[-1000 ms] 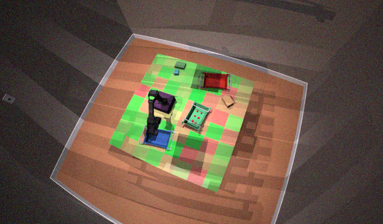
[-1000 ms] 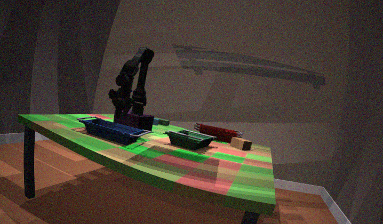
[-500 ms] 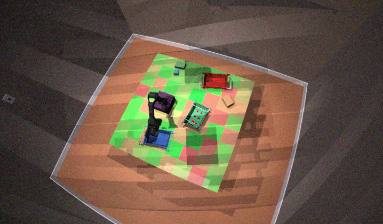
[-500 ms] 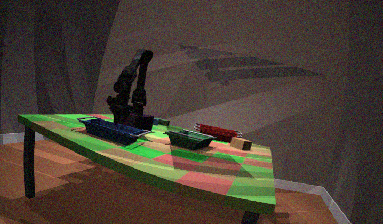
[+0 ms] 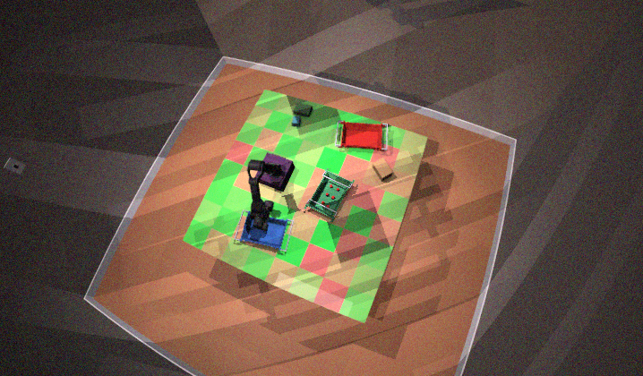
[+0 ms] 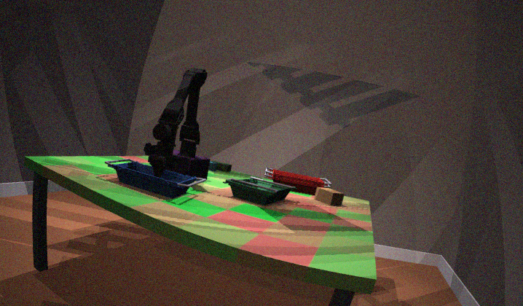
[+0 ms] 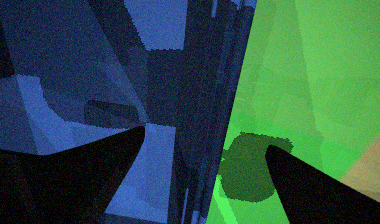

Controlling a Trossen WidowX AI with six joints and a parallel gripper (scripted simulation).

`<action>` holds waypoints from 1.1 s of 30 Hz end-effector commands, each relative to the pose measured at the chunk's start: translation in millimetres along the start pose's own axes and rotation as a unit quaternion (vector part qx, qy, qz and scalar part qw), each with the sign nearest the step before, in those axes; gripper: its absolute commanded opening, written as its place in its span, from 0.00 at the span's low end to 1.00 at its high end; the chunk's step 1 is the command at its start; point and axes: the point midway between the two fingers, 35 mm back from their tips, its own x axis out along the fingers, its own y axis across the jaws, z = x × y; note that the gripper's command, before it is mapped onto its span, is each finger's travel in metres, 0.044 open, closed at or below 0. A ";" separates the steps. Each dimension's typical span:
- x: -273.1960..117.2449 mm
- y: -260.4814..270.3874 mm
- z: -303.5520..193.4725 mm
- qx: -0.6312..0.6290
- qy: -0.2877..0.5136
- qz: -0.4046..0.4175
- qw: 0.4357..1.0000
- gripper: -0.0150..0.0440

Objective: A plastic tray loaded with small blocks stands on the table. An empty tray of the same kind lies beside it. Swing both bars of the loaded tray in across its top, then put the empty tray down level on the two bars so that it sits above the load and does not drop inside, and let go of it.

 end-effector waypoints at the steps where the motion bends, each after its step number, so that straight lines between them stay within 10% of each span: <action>1: 3.0 -1.4 -0.7 0.002 0.002 -0.003 1.000 1.00; 33: 3.0 -1.4 -0.7 0.002 0.002 -0.003 1.000 0.46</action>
